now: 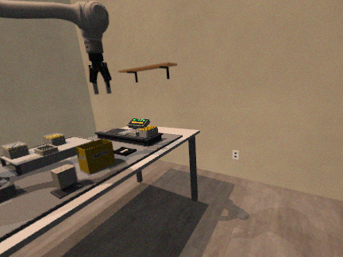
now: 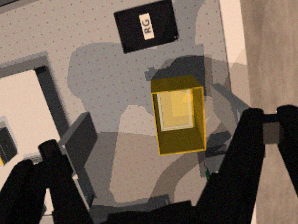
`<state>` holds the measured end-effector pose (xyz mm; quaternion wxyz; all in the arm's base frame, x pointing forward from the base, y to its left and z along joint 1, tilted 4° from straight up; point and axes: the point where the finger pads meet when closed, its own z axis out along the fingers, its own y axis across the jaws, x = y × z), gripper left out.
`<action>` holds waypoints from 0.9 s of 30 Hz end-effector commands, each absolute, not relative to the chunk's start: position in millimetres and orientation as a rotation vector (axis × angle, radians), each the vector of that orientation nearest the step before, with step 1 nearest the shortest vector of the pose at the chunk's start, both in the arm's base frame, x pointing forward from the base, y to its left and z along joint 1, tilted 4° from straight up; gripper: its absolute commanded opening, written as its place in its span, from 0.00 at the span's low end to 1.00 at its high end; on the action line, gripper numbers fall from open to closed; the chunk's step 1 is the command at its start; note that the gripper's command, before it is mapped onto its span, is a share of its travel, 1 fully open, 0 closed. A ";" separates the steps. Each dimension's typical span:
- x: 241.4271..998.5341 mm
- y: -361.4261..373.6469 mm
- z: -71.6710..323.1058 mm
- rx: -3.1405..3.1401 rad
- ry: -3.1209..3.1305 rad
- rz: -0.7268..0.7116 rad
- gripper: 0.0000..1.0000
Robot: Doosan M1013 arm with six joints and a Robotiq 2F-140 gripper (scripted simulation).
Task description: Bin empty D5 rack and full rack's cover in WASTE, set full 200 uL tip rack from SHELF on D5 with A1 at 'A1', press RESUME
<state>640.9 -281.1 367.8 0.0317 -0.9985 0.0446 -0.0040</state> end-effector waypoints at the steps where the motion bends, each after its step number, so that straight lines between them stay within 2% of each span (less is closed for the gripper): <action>1: 649.8 -270.7 361.6 -3.075 0.138 -0.013 0.77; 27: 715.3 -195.2 315.6 -3.075 0.138 -0.013 0.77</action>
